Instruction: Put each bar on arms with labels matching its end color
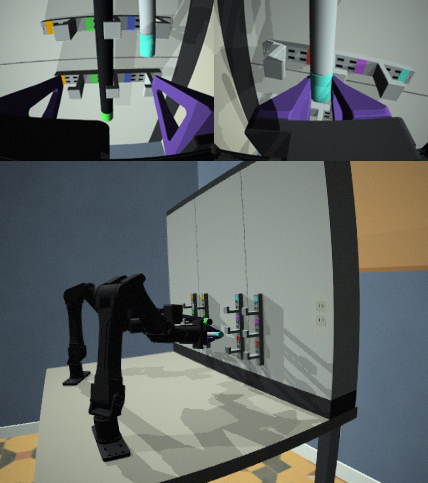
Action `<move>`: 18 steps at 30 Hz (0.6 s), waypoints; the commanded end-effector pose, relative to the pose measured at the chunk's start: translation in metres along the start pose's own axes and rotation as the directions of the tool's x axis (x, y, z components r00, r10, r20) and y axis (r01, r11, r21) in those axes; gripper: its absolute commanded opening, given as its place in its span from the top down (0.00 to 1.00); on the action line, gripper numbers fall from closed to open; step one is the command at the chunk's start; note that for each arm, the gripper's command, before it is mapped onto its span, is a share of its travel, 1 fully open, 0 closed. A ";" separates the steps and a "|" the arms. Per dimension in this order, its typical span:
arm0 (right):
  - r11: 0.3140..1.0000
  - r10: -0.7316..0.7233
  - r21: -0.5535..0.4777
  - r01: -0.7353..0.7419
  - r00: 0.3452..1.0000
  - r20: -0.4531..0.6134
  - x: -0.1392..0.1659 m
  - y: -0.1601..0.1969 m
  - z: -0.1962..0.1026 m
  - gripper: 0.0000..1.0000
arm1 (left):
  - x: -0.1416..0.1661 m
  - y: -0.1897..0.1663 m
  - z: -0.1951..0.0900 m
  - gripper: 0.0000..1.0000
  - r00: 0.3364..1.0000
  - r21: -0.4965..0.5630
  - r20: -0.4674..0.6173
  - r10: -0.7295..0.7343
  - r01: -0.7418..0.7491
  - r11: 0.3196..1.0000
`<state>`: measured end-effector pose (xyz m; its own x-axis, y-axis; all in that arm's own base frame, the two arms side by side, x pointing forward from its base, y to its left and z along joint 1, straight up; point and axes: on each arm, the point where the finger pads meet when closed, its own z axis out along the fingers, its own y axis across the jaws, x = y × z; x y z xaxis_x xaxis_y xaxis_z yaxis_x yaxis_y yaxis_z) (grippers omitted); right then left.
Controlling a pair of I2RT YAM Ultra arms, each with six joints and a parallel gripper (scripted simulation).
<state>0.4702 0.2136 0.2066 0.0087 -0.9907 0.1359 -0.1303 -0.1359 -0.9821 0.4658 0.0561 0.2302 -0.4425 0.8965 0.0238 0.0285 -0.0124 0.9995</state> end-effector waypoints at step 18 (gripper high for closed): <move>0.983 0.134 0.127 -0.133 0.991 -0.003 0.010 -0.054 -0.001 1.00 | 0.022 0.007 0.001 0.00 1.000 -0.021 0.003 -0.023 0.023 1.000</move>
<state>0.4700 0.2135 0.2050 0.0098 -0.9900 0.1405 -0.1364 -0.1405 -0.9806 0.4633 0.0718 0.2302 -0.4428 0.8963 0.0226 0.0283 -0.0112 0.9995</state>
